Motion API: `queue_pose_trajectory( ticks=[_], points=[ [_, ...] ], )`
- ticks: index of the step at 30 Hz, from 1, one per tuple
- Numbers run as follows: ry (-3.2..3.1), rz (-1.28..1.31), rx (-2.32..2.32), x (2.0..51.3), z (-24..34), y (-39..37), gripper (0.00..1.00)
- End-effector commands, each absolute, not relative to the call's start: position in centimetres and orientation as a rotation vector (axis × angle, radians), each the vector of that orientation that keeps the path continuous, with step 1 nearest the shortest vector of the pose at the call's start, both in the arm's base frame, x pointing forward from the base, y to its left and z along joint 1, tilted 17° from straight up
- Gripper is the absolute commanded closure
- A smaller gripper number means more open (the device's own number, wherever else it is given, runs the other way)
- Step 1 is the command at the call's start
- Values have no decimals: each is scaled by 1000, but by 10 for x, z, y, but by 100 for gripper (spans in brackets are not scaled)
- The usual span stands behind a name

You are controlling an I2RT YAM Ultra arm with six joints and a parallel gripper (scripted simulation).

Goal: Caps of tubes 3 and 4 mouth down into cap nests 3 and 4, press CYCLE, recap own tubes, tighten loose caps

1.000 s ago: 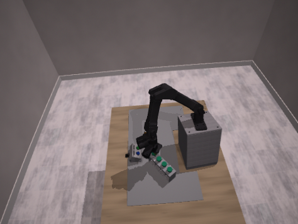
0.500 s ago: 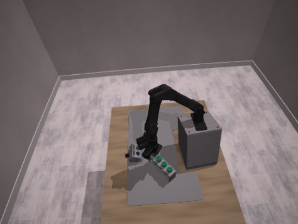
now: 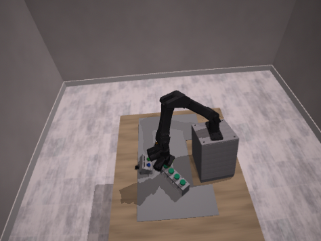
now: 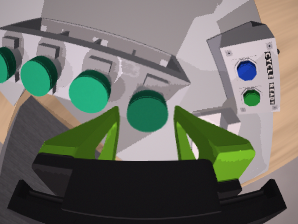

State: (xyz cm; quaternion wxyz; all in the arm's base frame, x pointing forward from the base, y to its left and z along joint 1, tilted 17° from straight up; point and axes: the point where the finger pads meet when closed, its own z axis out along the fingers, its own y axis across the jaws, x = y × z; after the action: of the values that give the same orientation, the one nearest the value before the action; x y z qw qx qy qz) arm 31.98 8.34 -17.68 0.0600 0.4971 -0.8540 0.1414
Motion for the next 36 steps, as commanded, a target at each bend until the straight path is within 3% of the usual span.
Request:
queue_pose_trajectory(
  ticks=[1, 36],
  points=[
    [-2595, 427, 1516, 324, -174, 87, 51],
    [-2803, 449, 1178, 324, -181, 85, 51]
  ],
)
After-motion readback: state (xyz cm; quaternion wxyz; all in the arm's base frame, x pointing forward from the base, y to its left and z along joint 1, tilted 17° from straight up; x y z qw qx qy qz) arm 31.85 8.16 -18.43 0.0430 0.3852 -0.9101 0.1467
